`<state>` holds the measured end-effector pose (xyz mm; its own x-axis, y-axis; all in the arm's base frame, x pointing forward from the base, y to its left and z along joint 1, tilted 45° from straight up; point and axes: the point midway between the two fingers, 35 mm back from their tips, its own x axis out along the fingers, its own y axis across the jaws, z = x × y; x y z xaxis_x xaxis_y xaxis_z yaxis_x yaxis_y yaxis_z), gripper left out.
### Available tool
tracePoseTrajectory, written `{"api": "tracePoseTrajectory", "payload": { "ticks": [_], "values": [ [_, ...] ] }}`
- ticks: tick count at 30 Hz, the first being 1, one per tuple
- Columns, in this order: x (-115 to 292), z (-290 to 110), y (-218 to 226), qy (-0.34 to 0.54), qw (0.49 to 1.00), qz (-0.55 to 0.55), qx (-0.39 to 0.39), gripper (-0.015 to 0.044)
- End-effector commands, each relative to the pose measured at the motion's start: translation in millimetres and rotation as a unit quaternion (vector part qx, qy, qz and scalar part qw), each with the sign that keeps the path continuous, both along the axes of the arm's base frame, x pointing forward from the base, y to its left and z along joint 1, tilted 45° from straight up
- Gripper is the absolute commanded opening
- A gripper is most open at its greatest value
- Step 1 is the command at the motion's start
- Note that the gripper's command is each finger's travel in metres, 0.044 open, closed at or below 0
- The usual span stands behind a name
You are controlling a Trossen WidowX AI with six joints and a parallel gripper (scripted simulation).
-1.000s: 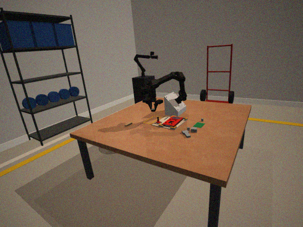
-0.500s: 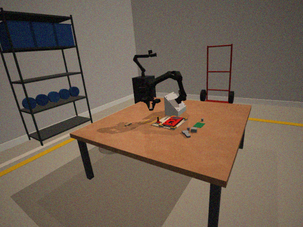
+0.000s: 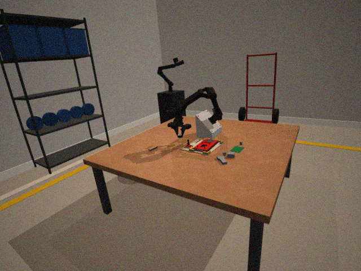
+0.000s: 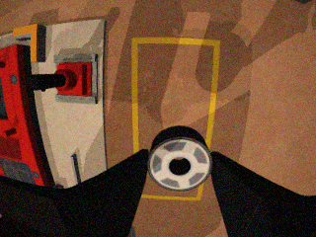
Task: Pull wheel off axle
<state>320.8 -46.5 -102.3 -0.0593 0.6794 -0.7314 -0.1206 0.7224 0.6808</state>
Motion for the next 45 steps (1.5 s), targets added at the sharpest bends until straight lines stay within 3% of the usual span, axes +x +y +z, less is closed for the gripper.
{"api": "tracePoseTrajectory", "payload": {
  "ticks": [1, 13, 24, 31, 35, 40, 45],
  "values": [
    [-7, -23, 24, 0.009, 1.000, 0.000, 0.007, 0.0000],
    [-11, -38, 41, 0.010, 1.000, 0.000, 0.008, 0.0000],
    [-9, -34, 36, 0.006, 1.000, 0.003, 0.005, 0.0289],
    [-4, 5, -3, 0.009, 1.000, 0.000, 0.006, 0.0300],
    [-5, 7, -5, 0.010, 1.000, 0.000, 0.006, 0.0300],
    [-39, 28, -14, 0.011, 1.000, -0.004, 0.005, 0.0431],
    [-85, 60, -22, 0.013, 1.000, 0.000, 0.006, 0.0440]
  ]
}}
